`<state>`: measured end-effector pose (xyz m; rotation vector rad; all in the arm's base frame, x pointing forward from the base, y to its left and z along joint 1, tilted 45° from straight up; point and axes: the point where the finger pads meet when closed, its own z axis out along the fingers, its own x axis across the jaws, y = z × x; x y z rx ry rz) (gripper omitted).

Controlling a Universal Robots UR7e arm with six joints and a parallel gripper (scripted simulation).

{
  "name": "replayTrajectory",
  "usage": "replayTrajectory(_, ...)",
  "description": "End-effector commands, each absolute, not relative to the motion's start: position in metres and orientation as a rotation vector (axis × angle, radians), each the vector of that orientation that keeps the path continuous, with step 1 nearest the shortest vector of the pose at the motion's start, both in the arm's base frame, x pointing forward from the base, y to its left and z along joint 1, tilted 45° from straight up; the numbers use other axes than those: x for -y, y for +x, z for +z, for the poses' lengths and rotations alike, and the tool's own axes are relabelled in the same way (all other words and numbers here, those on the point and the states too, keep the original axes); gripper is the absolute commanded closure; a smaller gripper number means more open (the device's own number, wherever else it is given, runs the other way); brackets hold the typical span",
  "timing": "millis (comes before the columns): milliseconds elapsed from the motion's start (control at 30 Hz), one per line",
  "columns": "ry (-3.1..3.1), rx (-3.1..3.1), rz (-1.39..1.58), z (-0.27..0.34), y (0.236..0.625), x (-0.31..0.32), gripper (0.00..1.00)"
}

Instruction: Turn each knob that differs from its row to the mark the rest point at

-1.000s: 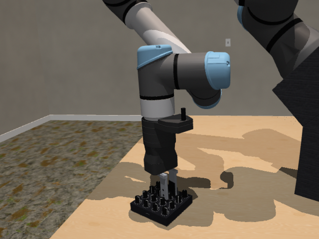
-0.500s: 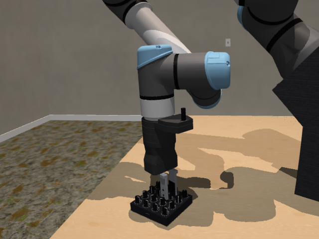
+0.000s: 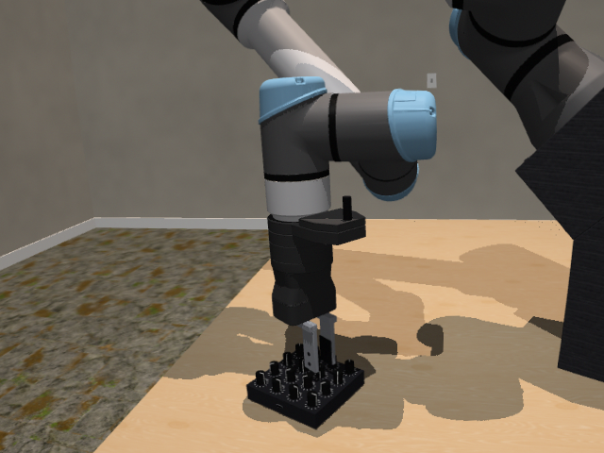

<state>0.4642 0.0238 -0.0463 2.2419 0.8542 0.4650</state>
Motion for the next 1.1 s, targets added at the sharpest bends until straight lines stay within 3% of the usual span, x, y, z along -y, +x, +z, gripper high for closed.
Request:
replayTrajectory(0, 2.241, -0.854, 0.467, -0.036, 0.457, -0.031, 0.54)
replayTrajectory(800, 2.241, -0.854, 0.467, -0.025, 0.449, -0.038, 0.54)
replayTrajectory(833, 2.241, -0.854, 0.467, -0.025, 0.449, -0.038, 0.0)
replayTrajectory(1067, 2.241, -0.854, 0.467, -0.023, 0.447, -0.04, 0.0)
